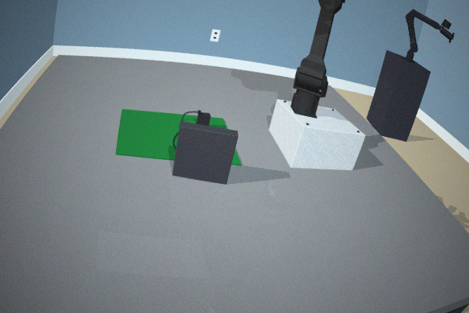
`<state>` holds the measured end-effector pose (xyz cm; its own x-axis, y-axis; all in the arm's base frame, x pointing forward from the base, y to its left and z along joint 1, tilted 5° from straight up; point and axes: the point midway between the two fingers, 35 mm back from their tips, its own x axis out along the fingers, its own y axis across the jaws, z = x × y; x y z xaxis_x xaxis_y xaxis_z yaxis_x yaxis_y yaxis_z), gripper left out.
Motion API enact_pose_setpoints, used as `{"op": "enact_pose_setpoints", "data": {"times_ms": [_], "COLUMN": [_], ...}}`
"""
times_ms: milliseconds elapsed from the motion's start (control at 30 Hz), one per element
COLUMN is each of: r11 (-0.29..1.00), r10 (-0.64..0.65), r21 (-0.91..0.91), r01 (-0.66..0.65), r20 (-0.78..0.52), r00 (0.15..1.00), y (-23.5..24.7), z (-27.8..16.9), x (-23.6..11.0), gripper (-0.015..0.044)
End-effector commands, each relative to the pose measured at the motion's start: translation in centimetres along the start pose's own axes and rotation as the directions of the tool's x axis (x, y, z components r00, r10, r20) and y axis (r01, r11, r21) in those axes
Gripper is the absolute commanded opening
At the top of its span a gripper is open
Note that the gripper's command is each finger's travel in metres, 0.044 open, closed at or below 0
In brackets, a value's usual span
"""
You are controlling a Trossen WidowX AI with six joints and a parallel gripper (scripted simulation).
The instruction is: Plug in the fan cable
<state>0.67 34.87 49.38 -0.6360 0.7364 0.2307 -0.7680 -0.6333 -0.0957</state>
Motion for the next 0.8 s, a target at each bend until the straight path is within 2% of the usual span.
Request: {"op": "enact_pose_setpoints", "data": {"times_ms": [0,133,433,600,767], "r11": [1.000,0.998,0.910,0.753,0.545], "r10": [0.000,-0.052,-0.367,-0.576,-0.718], "r21": [0.000,0.033,0.148,0.195,0.185], "r01": [0.000,0.053,0.386,0.628,0.818], "r20": [0.000,-0.021,-0.142,-0.266,-0.400], "r00": [1.000,0.998,0.919,0.773,0.569], "y": [0.0,-1.5,-8.8,-13.0,-15.5], "z": [0.0,-0.9,-5.3,-9.1,-12.7], "x": [0.0,-0.9,-6.4,-12.3,-19.2], "gripper": [0.0426,0.0440,0.0440,0.0440,0.0440]}}
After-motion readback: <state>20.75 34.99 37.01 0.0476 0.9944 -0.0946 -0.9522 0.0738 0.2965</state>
